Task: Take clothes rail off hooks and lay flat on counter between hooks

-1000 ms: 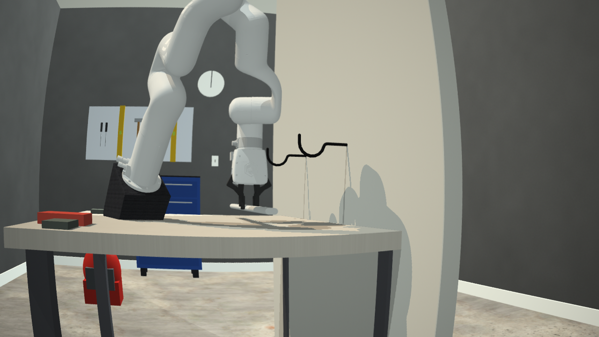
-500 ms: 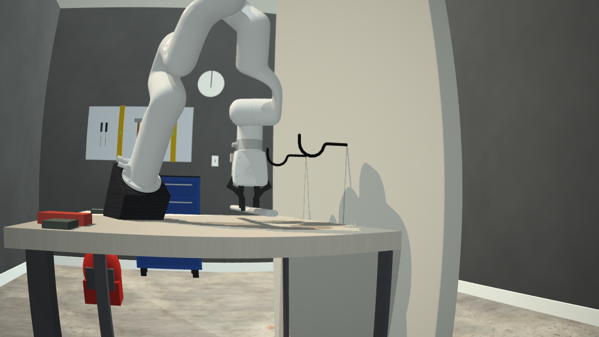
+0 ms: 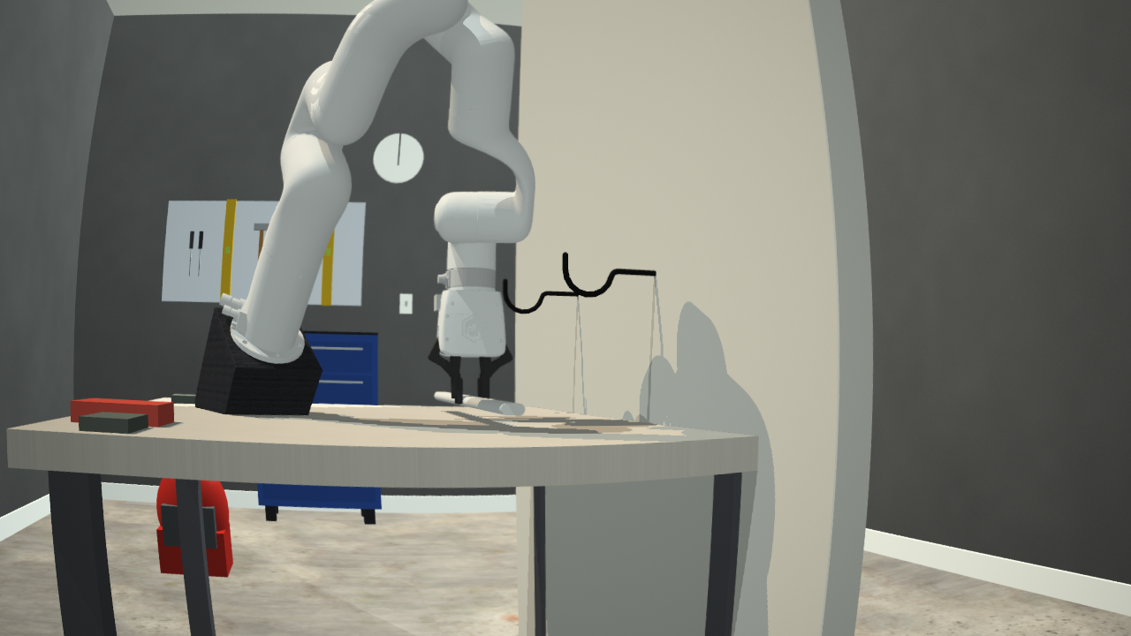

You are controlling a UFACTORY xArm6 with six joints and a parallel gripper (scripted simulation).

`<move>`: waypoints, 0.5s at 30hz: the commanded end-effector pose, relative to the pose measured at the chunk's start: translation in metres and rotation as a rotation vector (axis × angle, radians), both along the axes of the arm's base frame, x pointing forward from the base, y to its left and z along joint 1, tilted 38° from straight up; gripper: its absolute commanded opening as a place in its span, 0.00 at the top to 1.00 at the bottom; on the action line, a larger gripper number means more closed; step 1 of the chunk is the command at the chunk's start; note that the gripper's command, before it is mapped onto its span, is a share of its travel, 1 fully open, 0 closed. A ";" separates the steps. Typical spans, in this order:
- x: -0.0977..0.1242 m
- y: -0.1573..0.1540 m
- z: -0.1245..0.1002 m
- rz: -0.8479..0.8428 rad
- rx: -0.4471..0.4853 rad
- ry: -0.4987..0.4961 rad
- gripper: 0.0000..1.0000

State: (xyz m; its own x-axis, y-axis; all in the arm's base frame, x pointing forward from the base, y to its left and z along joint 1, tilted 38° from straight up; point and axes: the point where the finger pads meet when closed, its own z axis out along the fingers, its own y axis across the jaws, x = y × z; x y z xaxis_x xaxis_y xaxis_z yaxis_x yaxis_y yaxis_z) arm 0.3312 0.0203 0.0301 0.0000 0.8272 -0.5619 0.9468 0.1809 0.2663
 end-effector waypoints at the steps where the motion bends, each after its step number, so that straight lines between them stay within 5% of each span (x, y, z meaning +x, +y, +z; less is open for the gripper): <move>1: 0.002 -0.001 -0.002 0.001 0.001 -0.002 1.00; 15: 0.004 -0.005 -0.008 0.001 0.001 -0.002 1.00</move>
